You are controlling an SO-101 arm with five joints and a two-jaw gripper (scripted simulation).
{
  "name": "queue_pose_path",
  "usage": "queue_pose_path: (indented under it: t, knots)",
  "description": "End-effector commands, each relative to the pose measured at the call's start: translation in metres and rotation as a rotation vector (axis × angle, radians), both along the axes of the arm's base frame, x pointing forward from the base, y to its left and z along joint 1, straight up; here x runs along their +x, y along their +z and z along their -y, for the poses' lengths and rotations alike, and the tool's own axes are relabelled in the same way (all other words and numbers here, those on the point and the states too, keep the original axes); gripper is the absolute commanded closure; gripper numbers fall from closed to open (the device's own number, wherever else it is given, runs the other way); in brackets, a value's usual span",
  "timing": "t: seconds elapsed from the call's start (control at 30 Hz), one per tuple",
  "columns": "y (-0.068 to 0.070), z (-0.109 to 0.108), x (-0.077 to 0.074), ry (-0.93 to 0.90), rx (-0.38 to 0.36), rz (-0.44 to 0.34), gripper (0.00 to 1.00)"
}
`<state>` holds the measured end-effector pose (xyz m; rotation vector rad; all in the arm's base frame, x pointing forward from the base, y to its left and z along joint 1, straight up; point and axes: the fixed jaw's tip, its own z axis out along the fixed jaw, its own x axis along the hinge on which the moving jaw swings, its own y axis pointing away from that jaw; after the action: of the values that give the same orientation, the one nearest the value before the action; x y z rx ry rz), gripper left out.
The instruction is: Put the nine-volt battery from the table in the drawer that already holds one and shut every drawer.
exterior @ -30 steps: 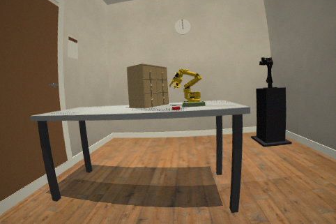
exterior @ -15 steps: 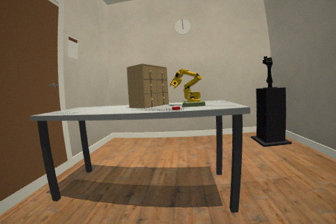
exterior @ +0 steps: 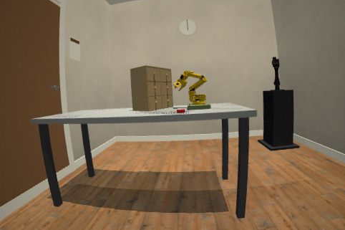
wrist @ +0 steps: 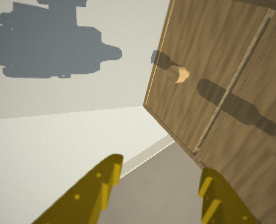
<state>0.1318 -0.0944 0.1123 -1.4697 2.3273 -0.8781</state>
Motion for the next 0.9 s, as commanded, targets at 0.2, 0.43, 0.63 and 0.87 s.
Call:
queue_pose_path:
  t: [0.2,0.43,0.63,0.87]
  knots:
    - [0.0043,0.0021,0.0011,-0.168,0.084,0.095,0.79]
    - [0.0044,0.0018,0.0014,-0.306,0.171,0.158,0.79]
    - [0.0045,0.0017,0.0017,-0.384,0.221,0.194,0.79]
    - [0.0048,0.0016,0.0023,-0.522,0.308,0.257,0.79]
